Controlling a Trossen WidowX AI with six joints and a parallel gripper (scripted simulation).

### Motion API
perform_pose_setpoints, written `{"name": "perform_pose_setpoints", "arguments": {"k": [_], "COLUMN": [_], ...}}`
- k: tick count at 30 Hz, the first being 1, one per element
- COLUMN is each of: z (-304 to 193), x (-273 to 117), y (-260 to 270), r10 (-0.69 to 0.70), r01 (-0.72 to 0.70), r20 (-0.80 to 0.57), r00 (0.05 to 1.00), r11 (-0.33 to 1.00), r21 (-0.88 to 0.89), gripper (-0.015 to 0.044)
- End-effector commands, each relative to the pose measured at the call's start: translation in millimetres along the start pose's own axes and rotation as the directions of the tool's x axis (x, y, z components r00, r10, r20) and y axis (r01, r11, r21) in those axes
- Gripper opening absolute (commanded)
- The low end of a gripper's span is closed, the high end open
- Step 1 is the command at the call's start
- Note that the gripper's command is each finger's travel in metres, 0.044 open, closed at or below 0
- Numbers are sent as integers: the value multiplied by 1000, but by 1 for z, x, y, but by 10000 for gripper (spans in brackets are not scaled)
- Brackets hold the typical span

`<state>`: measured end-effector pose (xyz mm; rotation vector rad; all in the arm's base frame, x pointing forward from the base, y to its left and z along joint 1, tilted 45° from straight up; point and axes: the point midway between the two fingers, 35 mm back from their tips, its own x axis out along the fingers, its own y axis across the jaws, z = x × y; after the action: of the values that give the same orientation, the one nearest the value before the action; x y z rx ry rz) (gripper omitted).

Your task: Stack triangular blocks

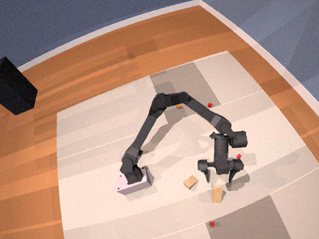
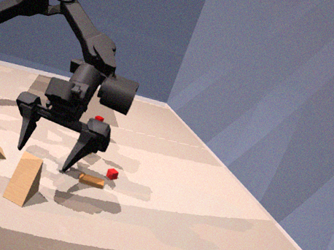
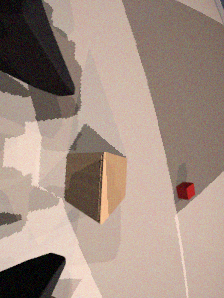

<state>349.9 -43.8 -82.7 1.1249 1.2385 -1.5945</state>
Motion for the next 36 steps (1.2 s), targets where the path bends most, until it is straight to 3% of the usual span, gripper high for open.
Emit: {"name": "perform_pose_setpoints", "arguments": {"k": [1,33,36], "z": [1,2,2], "x": [8,57,57], "y": [-1,-5,-5], "r10": [-4,-5,-5], "r01": [4,5,5], "r20": [4,5,5], "r00": [1000,1000,1000], "r11": [1000,1000,1000], "r21": [-2,-2,-2], "gripper": [440,440,361]}}
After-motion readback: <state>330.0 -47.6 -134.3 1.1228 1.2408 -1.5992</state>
